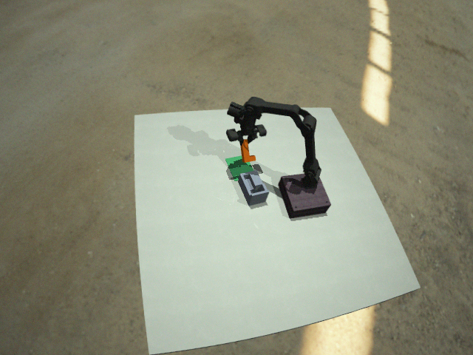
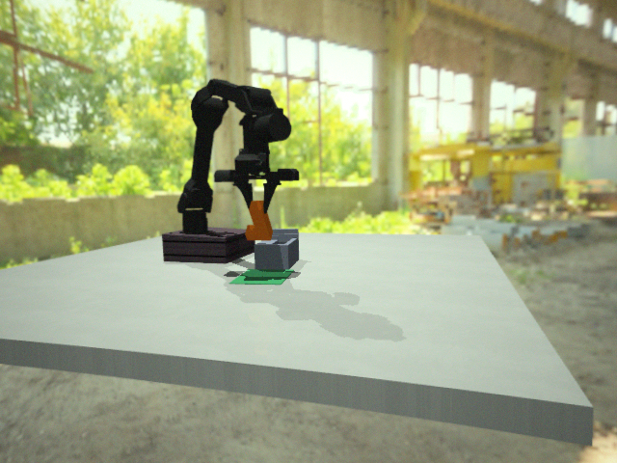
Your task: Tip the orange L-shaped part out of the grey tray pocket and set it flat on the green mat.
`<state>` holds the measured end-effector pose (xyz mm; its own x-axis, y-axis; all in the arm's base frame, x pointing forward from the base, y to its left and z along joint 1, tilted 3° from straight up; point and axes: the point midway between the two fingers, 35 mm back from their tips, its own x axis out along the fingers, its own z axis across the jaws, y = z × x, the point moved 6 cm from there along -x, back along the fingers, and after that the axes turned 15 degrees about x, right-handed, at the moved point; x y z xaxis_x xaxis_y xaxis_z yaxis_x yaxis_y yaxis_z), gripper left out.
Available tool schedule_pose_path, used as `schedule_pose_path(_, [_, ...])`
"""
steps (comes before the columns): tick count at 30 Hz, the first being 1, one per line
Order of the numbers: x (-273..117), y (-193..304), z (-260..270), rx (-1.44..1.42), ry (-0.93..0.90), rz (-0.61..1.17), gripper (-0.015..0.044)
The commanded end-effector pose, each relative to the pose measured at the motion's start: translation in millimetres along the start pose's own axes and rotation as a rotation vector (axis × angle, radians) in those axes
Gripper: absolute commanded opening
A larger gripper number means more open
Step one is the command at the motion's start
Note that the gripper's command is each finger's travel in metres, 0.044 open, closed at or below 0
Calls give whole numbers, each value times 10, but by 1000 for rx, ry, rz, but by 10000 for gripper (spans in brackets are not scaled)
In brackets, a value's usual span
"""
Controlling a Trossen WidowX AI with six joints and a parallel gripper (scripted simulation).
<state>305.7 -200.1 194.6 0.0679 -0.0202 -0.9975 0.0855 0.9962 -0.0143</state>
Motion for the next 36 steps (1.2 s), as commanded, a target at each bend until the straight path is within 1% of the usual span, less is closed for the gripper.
schedule_pose_path(1, [36,-13,18,-6,-4,4,0])
schedule_pose_path(36, [593,-11,21,-6,-4,4,0])
